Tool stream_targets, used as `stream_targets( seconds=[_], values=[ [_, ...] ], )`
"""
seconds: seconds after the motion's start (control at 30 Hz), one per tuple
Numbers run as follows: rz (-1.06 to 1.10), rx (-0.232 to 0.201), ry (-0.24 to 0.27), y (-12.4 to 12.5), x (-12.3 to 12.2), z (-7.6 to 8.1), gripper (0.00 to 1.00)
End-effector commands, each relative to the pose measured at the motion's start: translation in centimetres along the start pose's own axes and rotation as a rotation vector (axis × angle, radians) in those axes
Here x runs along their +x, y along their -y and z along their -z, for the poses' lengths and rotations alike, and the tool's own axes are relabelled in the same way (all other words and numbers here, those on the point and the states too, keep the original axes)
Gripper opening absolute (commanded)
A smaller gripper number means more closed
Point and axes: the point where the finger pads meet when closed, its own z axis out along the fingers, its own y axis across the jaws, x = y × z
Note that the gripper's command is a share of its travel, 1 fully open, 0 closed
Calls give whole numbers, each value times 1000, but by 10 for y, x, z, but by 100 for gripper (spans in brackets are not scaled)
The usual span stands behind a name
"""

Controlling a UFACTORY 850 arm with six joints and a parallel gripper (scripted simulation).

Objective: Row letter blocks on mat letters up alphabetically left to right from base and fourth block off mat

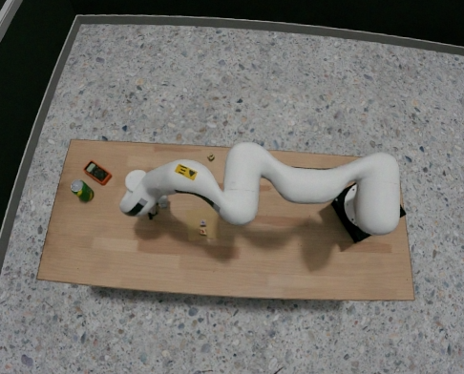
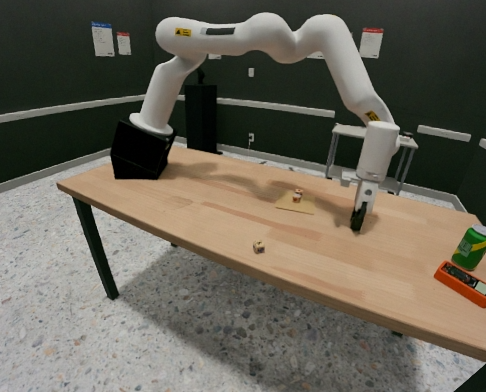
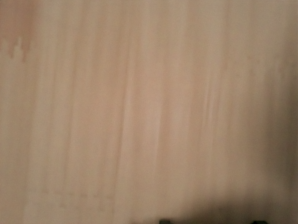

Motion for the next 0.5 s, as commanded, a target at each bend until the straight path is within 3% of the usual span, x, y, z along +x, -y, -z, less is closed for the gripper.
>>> stream_targets(
  seconds=[0.0,0.4,0.43,0.47],
  values=[
    [0,0,2,0,-1,1,43],
    [0,0,2,0,-1,1,43],
    [0,0,2,0,-1,1,23],
    [0,0,2,0,-1,1,23]
  ],
)
